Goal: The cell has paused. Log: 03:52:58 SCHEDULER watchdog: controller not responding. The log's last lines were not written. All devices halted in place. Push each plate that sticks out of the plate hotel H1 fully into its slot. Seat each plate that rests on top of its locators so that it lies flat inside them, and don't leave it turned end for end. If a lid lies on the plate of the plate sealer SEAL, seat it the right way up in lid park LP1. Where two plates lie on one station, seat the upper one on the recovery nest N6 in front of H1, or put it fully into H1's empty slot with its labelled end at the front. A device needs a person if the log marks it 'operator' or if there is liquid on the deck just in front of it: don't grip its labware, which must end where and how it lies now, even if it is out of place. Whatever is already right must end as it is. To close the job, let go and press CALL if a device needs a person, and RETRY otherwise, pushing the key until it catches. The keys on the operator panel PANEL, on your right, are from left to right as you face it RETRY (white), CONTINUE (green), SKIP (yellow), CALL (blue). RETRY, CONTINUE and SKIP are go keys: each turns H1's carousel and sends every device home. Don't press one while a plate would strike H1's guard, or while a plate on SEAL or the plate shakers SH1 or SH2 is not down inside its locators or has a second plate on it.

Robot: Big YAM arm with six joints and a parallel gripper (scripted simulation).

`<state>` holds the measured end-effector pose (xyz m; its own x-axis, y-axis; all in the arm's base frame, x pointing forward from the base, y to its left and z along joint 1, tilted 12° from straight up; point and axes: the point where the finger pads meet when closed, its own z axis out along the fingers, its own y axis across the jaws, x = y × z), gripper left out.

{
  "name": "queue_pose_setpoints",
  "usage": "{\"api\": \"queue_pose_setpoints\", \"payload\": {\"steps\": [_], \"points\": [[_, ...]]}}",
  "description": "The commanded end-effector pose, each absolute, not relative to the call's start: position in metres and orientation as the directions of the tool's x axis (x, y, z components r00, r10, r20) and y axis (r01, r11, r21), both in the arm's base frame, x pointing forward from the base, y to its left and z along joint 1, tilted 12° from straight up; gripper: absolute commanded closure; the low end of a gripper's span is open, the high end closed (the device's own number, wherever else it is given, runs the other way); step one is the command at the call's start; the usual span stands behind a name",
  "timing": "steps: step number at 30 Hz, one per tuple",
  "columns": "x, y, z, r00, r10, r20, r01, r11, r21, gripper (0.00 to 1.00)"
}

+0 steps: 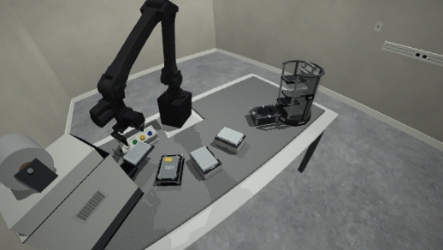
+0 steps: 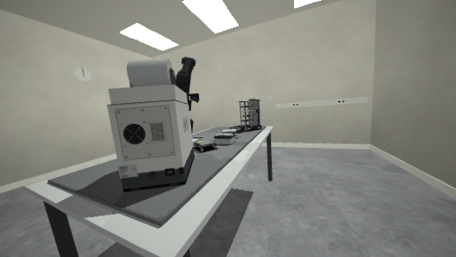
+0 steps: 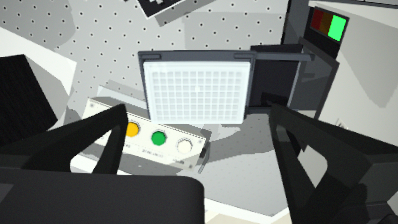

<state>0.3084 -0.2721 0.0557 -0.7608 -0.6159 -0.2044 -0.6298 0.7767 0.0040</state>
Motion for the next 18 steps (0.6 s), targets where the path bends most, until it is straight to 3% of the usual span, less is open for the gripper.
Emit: {"api": "queue_pose_setpoints", "payload": {"steps": [1, 5, 18], "points": [[0.317, -0.293, 0.089, -0.751, -0.626, -0.211, -0.631, 0.774, -0.055, 0.0], [0.316, -0.292, 0.087, -0.752, -0.625, -0.21, -0.632, 0.774, -0.036, 0.0], [0.331, -0.234, 0.085, -0.952, -0.24, -0.187, -0.259, 0.962, 0.083, 0.0]]}}
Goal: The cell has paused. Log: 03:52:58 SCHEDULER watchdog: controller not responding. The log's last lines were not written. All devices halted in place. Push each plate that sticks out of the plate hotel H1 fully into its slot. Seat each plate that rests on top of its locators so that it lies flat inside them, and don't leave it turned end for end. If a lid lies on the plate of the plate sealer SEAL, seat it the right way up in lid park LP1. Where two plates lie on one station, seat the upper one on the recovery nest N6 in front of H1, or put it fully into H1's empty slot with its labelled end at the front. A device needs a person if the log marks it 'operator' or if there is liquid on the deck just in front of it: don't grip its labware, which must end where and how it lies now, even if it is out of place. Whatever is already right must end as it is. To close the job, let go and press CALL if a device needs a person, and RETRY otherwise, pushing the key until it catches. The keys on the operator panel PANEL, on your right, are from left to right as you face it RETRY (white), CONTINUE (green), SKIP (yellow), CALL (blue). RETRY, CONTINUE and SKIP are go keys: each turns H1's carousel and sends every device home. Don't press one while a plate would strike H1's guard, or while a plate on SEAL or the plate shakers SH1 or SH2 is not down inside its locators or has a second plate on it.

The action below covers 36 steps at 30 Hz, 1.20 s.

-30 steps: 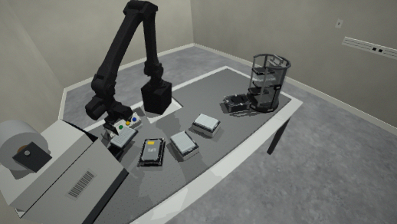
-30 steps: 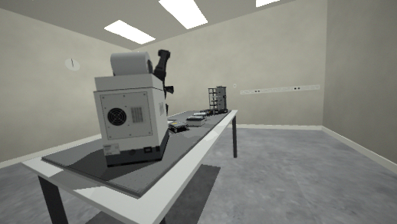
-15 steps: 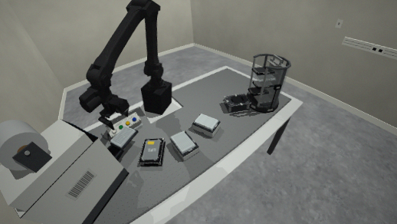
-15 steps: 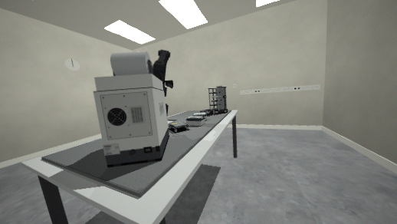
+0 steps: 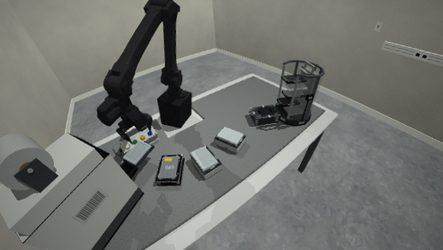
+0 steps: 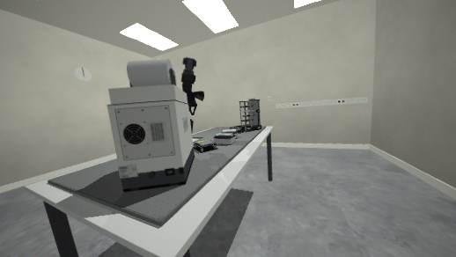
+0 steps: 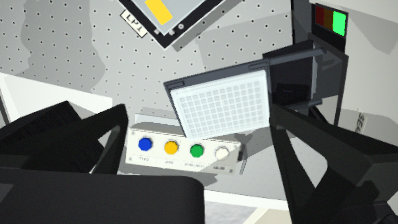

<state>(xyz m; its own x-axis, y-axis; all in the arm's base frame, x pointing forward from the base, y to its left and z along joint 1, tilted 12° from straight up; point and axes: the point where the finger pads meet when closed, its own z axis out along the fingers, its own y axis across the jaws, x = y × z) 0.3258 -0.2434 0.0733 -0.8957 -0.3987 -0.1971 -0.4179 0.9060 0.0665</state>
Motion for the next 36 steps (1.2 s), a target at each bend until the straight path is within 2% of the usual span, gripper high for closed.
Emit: {"api": "queue_pose_setpoints", "payload": {"steps": [1, 3, 18, 36], "points": [[0.332, -0.231, 0.085, -0.961, -0.208, -0.184, -0.227, 0.97, 0.09, 0.0], [0.332, -0.231, 0.085, -0.961, -0.208, -0.184, -0.227, 0.97, 0.09, 0.0], [0.364, -0.193, 0.102, -0.95, 0.281, -0.135, 0.259, 0.952, 0.164, 0.0], [0.402, -0.157, 0.124, -0.943, 0.29, -0.164, 0.263, 0.951, 0.164, 0.0]]}}
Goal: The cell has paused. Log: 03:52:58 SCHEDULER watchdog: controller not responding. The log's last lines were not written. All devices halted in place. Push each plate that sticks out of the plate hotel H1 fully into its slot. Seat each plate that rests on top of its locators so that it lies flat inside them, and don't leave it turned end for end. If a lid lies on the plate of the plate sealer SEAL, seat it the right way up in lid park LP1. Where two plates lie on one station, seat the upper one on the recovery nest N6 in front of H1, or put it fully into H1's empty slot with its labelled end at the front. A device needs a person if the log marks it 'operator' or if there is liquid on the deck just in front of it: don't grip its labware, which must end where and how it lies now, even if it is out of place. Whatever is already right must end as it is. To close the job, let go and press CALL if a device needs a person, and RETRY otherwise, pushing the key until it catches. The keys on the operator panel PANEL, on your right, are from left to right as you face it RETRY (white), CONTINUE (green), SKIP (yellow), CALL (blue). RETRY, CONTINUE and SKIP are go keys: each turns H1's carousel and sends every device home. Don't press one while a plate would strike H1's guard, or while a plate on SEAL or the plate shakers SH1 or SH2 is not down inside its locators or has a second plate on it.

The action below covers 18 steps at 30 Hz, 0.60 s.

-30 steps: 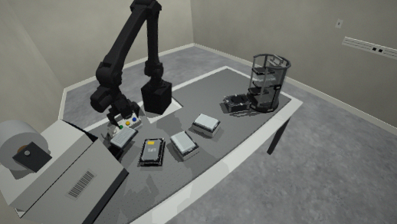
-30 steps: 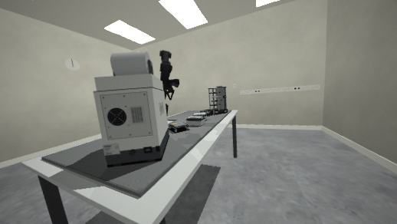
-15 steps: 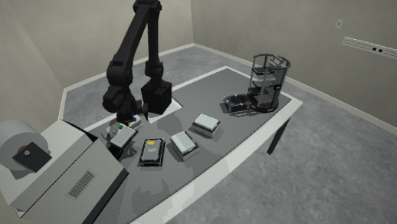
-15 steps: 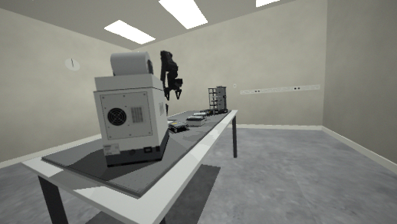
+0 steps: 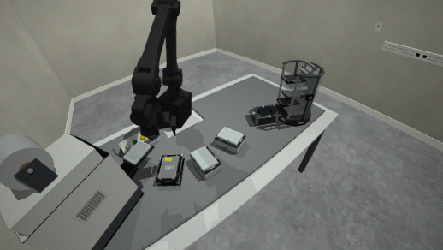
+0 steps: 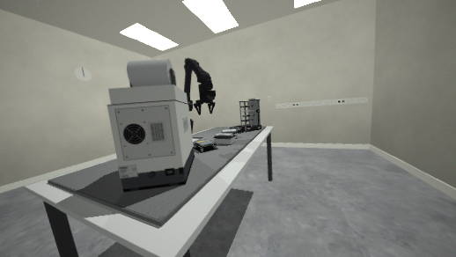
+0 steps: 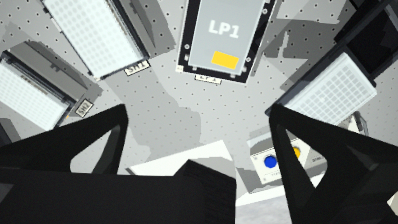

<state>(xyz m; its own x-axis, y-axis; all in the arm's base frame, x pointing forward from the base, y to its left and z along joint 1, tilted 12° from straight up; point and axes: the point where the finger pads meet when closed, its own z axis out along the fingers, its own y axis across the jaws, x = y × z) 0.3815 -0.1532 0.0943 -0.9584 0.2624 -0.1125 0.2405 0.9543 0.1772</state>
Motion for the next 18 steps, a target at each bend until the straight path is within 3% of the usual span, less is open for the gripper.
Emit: {"api": "queue_pose_setpoints", "payload": {"steps": [1, 8, 18], "points": [[0.402, -0.157, 0.124, -0.943, 0.29, -0.164, 0.263, 0.951, 0.164, 0.0], [0.414, -0.136, 0.124, -0.944, 0.291, -0.154, 0.265, 0.949, 0.168, 0.0], [0.398, -0.102, 0.114, -0.987, 0.011, -0.16, -0.01, 0.991, 0.134, 0.0]]}}
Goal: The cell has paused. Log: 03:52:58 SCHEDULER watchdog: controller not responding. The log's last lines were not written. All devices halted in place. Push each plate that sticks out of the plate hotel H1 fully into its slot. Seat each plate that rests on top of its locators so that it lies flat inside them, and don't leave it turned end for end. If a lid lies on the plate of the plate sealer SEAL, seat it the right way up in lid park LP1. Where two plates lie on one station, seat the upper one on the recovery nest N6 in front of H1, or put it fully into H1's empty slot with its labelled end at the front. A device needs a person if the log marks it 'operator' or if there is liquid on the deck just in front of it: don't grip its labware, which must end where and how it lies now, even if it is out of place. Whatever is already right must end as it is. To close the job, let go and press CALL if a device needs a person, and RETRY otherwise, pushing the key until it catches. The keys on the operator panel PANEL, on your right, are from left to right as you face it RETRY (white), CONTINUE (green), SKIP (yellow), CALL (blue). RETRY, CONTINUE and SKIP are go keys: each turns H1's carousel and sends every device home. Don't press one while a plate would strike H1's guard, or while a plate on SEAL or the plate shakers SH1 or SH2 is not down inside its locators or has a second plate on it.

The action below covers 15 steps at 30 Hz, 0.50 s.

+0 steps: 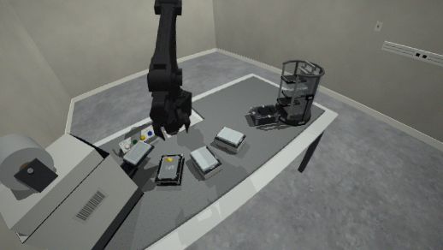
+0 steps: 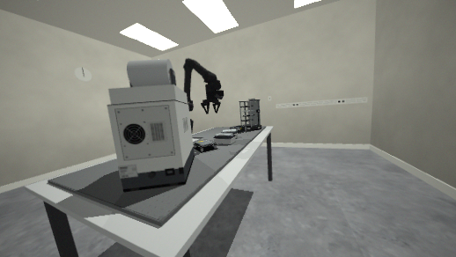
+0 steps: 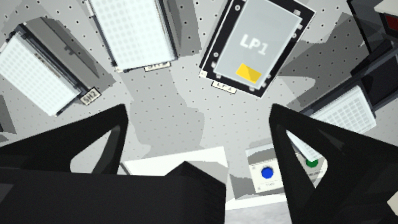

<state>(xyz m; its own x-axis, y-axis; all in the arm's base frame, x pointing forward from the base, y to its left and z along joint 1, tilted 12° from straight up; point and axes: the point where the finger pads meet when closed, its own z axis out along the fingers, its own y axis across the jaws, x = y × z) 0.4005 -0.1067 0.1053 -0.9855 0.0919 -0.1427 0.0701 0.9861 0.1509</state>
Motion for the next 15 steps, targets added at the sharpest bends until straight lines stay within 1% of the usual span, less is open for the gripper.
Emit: {"api": "queue_pose_setpoints", "payload": {"steps": [1, 5, 15], "points": [[0.405, -0.101, 0.12, -0.984, -0.022, -0.179, -0.045, 0.991, 0.124, 0.0], [0.401, -0.086, 0.117, -0.976, -0.128, -0.178, -0.149, 0.983, 0.111, 0.0], [0.408, -0.054, 0.125, -0.977, -0.106, -0.183, -0.128, 0.985, 0.112, 0.0]]}}
